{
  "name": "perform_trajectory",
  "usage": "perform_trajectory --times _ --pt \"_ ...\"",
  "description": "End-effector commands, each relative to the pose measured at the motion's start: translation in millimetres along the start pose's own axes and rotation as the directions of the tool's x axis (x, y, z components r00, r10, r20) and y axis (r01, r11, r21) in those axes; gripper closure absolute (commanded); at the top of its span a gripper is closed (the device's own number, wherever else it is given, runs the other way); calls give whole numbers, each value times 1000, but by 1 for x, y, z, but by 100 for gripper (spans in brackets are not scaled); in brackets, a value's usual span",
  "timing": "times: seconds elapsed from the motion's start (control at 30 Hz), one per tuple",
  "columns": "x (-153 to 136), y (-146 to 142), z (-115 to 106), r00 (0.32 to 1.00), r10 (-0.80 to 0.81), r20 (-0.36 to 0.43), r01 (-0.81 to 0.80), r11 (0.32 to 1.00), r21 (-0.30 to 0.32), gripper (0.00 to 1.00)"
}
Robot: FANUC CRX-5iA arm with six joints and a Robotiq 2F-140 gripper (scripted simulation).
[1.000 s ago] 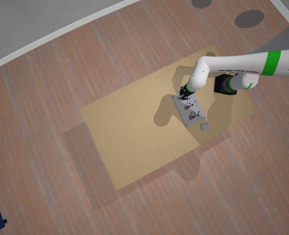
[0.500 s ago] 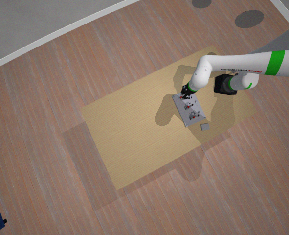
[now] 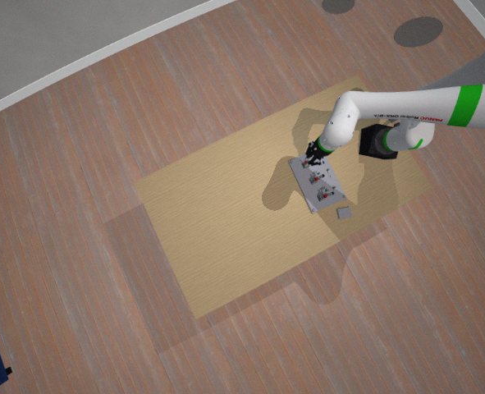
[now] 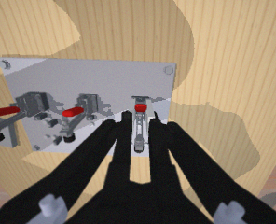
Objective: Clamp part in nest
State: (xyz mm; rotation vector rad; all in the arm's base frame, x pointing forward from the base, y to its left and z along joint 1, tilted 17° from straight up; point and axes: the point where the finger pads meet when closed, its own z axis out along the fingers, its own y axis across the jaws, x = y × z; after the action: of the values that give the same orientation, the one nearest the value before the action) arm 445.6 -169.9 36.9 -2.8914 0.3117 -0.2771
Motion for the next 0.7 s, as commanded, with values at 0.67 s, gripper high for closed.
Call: perform_trajectory --times 0.67 --pt "-7 0 1 1000 0 2 0 1000 0 100"
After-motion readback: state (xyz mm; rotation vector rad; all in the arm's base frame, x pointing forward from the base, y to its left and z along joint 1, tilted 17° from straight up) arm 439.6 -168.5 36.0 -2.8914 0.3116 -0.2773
